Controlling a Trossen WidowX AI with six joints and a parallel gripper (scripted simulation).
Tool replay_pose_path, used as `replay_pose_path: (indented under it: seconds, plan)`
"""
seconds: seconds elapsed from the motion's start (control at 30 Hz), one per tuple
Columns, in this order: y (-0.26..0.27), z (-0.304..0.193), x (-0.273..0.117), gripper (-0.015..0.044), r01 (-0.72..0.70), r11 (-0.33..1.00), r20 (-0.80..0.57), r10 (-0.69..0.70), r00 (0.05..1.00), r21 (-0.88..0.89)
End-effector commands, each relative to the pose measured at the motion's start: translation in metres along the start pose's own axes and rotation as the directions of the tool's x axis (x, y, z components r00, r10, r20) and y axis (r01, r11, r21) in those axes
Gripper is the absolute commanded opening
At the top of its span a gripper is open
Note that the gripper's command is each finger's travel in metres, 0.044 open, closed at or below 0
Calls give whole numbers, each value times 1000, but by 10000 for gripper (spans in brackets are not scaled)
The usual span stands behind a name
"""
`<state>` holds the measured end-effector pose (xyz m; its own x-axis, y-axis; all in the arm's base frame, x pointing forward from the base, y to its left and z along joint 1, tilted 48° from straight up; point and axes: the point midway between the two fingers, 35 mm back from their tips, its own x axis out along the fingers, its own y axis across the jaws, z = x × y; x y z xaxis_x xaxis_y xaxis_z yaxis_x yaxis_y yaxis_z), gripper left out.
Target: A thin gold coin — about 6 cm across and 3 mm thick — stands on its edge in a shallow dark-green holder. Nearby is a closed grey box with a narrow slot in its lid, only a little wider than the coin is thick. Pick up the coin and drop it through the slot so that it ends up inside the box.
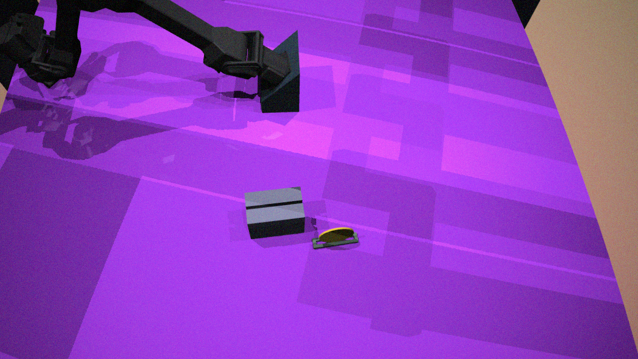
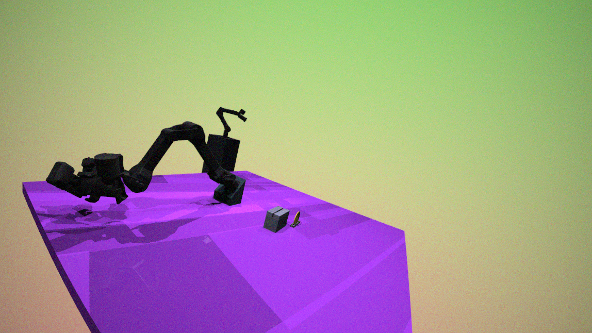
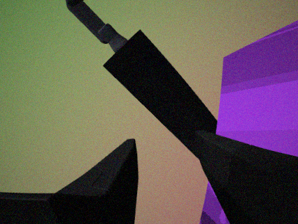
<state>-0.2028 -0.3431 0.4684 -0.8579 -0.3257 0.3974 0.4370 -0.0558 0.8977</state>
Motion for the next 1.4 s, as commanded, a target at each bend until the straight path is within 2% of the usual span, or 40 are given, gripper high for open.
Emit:
replay_pose_path:
  seconds: [0.0, 0.3, 0.63, 0.8, 1.1, 1.23, 1.37]
  plan:
    - [18, -32, -22, 161, -22, 1000, -127, 21, 992, -12]
    - [60, -101, -93, 161, -101, 995, -415, 88, 906, -10]
    - [105, -157, -193, 161, -157, 982, -676, 183, 714, 101]
    - [117, -172, -234, 161, -159, 978, -753, 207, 624, 137]
    - [114, -205, -351, 161, -229, 969, -917, 176, 358, 97]
    - [110, -211, -390, 161, -243, 966, -951, 151, 269, 85]
    - [101, -214, -447, 161, -262, 963, -985, 103, 142, 63]
